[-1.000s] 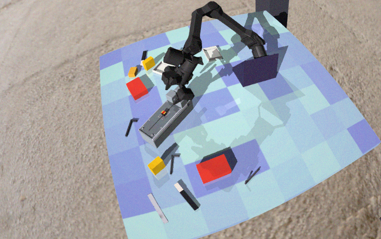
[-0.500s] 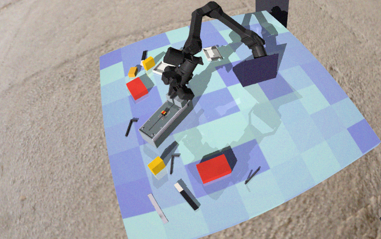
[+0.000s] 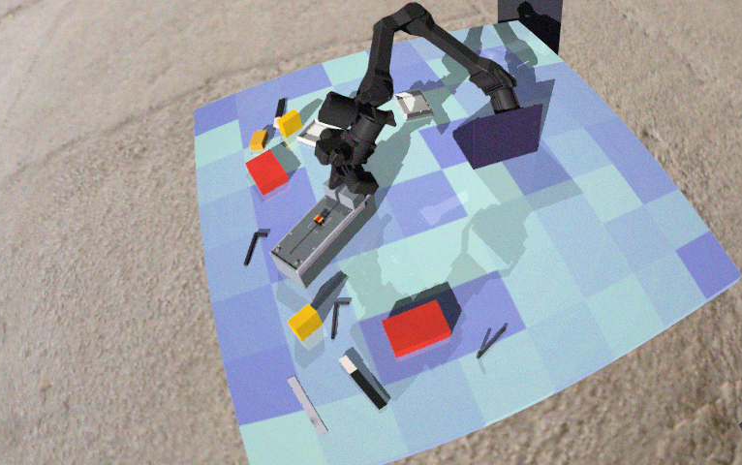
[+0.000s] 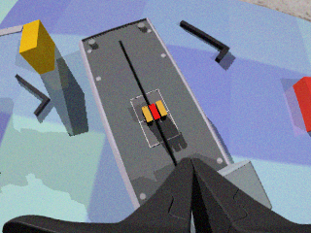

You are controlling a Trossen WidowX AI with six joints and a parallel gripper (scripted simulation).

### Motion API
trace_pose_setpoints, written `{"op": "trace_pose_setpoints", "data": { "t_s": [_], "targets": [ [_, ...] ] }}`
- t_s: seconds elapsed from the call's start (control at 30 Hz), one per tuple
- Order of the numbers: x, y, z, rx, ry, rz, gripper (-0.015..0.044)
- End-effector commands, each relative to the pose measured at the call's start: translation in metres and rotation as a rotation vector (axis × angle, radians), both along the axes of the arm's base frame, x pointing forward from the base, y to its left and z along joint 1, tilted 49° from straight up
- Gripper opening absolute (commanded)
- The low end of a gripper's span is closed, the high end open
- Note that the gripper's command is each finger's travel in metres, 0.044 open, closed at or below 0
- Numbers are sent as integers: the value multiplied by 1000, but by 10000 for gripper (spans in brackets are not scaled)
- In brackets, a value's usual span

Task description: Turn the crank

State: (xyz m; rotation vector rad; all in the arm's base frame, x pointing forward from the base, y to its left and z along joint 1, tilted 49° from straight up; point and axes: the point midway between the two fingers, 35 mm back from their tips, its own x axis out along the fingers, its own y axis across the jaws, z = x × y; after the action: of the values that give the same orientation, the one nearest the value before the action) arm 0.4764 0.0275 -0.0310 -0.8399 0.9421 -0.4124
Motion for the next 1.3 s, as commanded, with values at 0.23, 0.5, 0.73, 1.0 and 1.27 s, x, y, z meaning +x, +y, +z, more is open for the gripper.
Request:
{"op": "trace_pose_setpoints", "data": {
  "t_s": [0.23, 0.5, 0.73, 1.0, 1.27],
  "targets": [
    [0, 0, 0, 0, 0, 0, 79],
    [0, 0, 0, 0, 0, 0, 289],
    [0, 0, 0, 0, 0, 0, 440],
    [0, 0, 0, 0, 0, 0, 230],
    [0, 0, 0, 0, 0, 0, 20]
  ]
}}
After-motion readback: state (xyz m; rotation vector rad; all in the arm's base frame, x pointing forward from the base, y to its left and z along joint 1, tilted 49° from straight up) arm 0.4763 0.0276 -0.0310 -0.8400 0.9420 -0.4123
